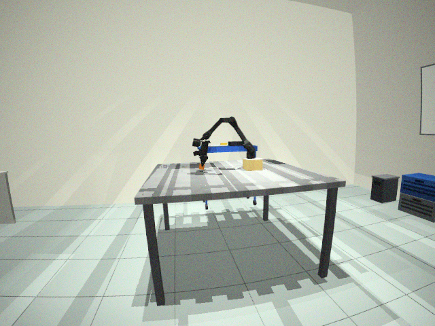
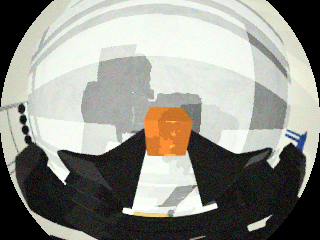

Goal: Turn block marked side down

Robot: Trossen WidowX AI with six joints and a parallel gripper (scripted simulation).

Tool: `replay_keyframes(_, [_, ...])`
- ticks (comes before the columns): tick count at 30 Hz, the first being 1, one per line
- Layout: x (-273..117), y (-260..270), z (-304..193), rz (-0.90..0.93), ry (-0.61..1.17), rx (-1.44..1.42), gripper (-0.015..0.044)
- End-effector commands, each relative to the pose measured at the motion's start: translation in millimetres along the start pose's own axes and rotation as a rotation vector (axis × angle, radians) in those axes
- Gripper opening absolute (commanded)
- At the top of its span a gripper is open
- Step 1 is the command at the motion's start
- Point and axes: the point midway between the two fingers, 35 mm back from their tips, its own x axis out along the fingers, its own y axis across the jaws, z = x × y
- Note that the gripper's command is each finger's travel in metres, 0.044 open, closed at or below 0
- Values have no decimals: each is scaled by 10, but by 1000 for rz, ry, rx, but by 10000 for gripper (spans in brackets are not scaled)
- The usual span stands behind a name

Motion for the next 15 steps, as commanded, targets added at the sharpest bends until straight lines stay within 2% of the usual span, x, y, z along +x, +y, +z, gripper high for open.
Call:
replay_keyframes(1, [8, 3, 4, 4, -65, -4, 0])
replay_keyframes(15, [2, 5, -45, 4, -266, -6, 0])
